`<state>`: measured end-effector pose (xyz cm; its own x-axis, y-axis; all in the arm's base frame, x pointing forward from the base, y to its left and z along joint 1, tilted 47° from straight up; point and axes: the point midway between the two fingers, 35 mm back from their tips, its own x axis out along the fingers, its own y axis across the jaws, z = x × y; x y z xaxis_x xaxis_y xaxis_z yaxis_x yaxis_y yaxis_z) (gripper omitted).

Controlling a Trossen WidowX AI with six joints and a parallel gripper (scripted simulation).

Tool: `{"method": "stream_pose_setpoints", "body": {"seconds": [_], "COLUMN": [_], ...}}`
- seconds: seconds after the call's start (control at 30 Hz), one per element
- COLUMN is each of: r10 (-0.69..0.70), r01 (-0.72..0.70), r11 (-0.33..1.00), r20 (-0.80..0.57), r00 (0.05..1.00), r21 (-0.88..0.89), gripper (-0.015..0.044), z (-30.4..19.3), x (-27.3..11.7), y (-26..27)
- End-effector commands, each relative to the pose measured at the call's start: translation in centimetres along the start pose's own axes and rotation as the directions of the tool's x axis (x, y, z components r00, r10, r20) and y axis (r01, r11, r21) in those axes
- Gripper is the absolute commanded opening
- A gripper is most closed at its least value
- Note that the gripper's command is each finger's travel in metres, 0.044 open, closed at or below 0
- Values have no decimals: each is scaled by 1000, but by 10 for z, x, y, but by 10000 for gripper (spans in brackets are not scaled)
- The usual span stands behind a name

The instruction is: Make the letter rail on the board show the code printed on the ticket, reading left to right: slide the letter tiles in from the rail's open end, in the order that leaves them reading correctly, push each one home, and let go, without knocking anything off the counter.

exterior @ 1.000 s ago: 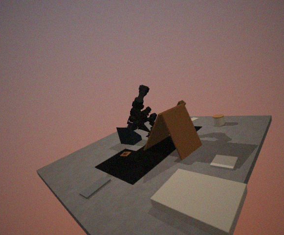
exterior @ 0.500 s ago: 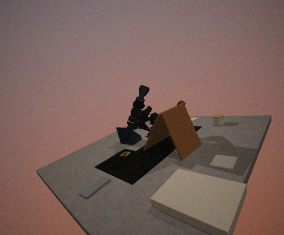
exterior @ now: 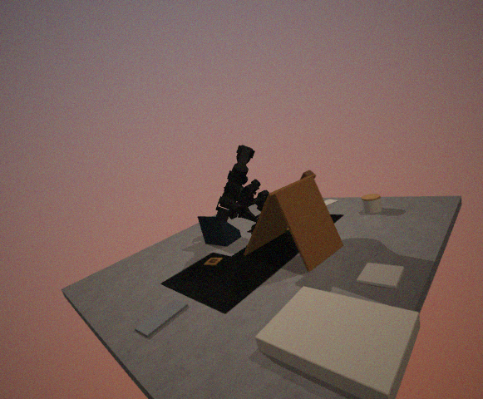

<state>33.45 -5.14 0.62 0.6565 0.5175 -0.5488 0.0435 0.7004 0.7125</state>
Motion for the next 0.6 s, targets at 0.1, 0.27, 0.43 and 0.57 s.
{"method": "stream_pose_setpoints", "body": {"seconds": [0.1, 0.27, 0.43, 0.57], "r10": [-4, -4, -3, -3], "r01": [4, 4, 3, 3], "r11": [1000, 1000, 1000, 1000], "r20": [2, 2, 2, 2], "r00": [1000, 1000, 1000, 1000], "r21": [-1, -1, -1, -1], "gripper": [0, 0, 0, 0], "z": [1, 0, 0, 0], "x": [0, 0, 0, 0], "y": [5, 8, 11, 14]}}
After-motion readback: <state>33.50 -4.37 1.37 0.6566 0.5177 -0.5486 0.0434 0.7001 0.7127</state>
